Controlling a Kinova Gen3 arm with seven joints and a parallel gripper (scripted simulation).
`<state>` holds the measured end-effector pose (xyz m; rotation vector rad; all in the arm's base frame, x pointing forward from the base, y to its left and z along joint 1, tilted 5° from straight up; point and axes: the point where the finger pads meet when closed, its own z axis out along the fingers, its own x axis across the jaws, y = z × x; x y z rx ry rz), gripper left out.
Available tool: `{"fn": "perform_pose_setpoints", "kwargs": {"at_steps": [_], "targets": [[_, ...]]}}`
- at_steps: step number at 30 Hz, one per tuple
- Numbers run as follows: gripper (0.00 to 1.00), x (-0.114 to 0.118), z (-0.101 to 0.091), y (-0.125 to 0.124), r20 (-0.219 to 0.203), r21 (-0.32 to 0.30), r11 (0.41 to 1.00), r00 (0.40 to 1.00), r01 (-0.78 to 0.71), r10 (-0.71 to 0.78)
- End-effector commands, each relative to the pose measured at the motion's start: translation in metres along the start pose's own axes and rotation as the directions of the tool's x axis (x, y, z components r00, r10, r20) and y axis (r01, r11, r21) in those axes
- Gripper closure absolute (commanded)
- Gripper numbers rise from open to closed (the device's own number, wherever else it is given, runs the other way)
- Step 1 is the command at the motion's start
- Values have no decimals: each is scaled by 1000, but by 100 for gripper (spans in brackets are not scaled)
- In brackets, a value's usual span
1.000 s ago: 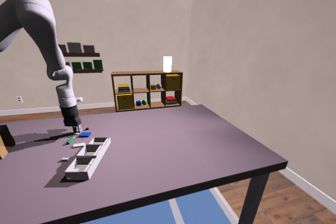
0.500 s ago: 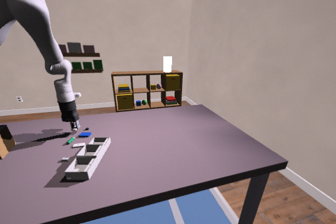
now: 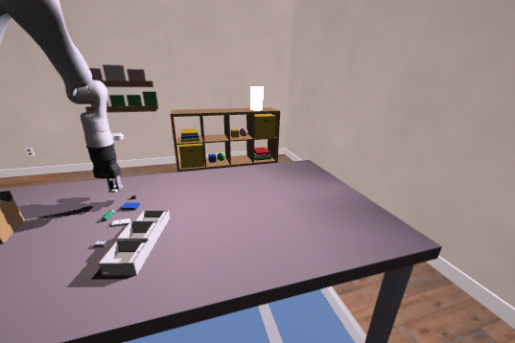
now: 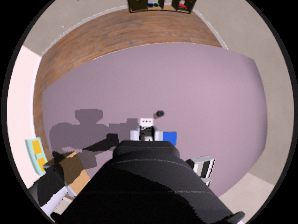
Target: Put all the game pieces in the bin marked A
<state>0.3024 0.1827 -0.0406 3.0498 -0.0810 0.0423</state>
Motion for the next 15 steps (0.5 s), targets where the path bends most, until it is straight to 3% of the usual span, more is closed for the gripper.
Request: {"fn": "perform_pose_setpoints", "kwargs": {"at_steps": [1,15], "targets": [[51,2,-1,0,-5,1,1000,1000,-3,3],[51,2,-8,0,-5,1,1000,1000,-3,3]]}}
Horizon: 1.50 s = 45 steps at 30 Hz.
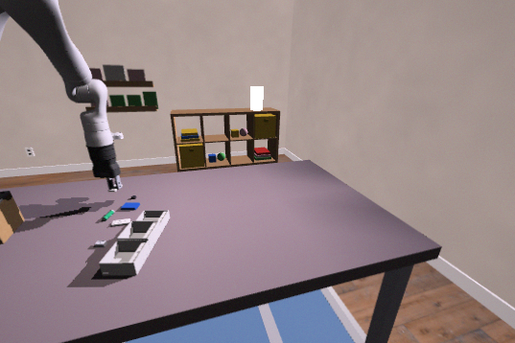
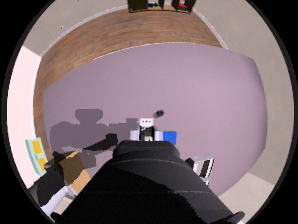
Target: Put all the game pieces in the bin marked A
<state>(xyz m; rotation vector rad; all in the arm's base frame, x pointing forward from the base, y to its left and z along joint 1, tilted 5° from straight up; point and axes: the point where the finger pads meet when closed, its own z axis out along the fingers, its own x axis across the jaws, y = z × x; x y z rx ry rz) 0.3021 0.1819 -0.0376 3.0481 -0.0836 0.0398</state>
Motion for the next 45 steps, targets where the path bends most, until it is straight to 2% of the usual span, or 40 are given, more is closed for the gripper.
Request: {"fn": "perform_pose_setpoints", "kwargs": {"at_steps": [1,6,21,23,38,40,45], "targets": [[51,2,-5,-1,-6,2,1000,1000,-1,1],[51,2,-5,-1,-6,2,1000,1000,-1,1],[51,45,-5,79,-6,2,1000,1000,-1,1],[51,45,-5,79,-6,2,1000,1000,-1,1],[51,88,-5,158,-6,2,1000,1000,-1,1],[51,88,-5,158,-6,2,1000,1000,-1,1],[51,102,-5,184,-6,2,1000,1000,-1,1]]}}
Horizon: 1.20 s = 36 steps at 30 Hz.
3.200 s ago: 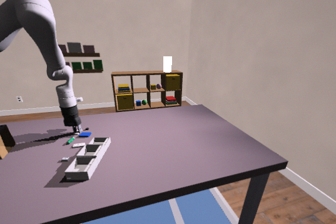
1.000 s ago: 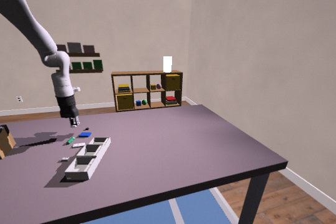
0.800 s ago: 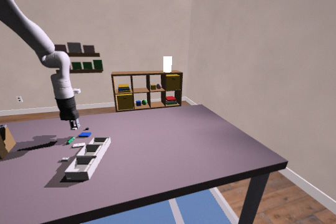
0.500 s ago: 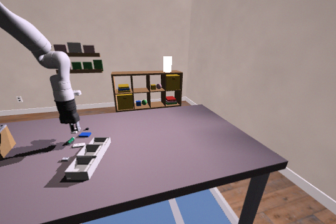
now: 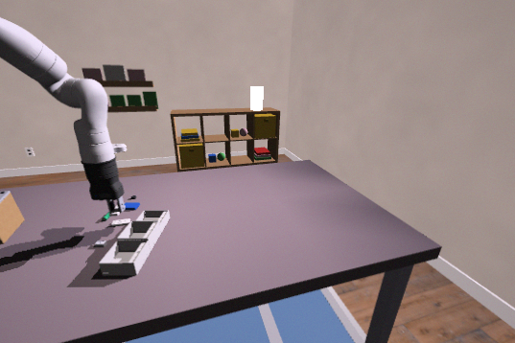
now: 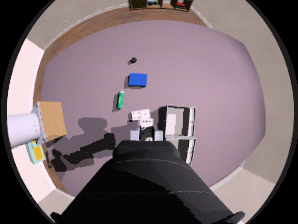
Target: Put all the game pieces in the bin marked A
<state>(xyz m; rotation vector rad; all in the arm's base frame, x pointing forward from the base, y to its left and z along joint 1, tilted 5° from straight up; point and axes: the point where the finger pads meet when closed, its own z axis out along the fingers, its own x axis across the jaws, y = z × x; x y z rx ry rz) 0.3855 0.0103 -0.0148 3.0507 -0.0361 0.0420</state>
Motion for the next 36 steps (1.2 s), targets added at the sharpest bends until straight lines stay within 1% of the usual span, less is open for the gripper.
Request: {"fn": "perform_pose_setpoints", "kwargs": {"at_steps": [1,10,12,14,15,27,36], "targets": [[51,11,0,22,-4,-1,999,999,-32,32],[51,36,-1,70,-4,-1,999,999,-32,32],[51,36,-1,70,-4,-1,999,999,-32,32],[51,40,-1,80,-4,-1,999,999,-32,32],[51,43,-1,85,-4,-1,999,999,-50,50],[51,75,-1,149,-4,-1,999,999,-50,50],[51,77,-1,153,-4,-1,999,999,-50,50]]}}
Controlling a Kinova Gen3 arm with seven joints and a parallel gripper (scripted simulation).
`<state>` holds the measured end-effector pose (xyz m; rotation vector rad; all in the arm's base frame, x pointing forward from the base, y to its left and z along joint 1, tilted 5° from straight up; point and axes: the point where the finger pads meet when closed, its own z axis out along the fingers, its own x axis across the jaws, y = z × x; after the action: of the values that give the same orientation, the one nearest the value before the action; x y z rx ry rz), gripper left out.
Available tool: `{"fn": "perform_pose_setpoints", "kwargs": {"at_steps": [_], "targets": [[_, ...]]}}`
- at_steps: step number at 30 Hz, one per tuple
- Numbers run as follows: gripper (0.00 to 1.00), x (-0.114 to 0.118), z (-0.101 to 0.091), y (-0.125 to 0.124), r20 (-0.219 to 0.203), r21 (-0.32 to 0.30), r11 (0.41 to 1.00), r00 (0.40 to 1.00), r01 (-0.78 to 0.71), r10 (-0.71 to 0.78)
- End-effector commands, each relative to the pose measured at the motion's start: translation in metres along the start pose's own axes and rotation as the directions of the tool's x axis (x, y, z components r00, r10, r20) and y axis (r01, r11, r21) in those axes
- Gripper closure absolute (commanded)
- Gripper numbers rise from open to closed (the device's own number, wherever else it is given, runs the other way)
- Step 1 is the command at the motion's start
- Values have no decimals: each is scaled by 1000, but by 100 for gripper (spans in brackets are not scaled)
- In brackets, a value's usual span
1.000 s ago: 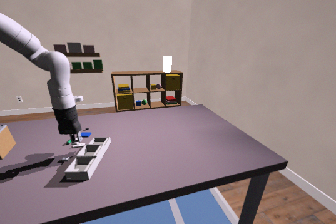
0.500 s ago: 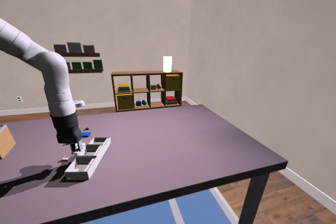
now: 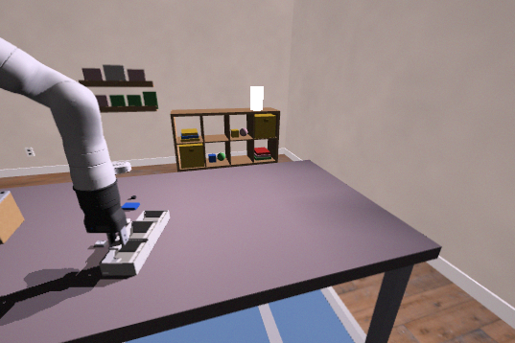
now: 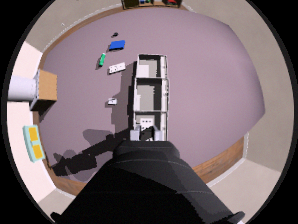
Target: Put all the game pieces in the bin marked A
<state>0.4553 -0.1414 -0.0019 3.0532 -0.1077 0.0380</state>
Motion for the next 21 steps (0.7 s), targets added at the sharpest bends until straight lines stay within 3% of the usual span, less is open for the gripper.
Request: {"fn": "perform_pose_setpoints", "kwargs": {"at_steps": [1,10,21], "targets": [[51,3,-4,2,-9,-4,1000,1000,-3,3],[51,3,-4,1,-9,-4,1000,1000,-3,3],[51,3,18,1,-9,-4,1000,1000,-3,3]]}}
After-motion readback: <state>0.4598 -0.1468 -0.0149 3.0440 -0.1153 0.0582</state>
